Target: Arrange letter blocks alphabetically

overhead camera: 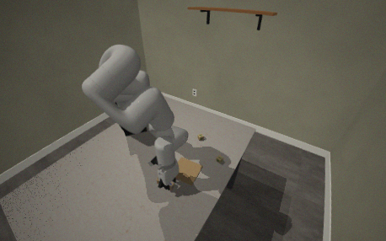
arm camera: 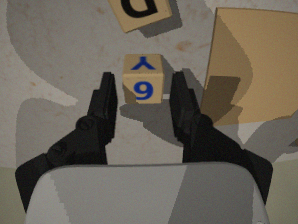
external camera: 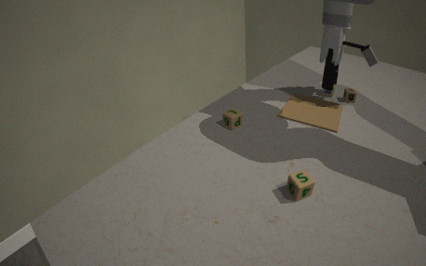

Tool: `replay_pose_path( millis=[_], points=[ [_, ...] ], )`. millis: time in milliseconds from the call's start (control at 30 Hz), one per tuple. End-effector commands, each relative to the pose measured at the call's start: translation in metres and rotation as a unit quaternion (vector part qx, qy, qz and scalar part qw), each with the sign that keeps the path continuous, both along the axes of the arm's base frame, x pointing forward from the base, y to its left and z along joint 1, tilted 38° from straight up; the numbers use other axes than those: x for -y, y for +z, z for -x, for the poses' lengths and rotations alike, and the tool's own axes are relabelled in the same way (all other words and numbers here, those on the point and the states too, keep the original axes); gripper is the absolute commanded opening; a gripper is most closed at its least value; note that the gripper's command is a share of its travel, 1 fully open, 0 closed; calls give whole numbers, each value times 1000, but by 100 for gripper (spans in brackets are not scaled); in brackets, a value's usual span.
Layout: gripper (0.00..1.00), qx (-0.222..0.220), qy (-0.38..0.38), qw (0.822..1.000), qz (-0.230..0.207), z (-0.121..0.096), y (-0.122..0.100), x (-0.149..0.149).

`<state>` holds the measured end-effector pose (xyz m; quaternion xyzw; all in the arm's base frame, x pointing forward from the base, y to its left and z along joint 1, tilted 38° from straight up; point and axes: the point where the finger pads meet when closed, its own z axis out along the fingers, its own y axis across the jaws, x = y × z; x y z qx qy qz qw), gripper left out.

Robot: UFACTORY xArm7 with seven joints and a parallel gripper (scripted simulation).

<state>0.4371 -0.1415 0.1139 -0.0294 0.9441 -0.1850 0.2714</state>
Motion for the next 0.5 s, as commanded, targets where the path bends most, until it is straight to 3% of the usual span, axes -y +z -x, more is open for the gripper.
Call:
replay_pose_path(
  millis=[0, 467],
  points=[
    [47, 0, 0, 1000, 0, 4, 7, -3],
    [47, 0, 0, 1000, 0, 19, 30, -13]
  ],
)
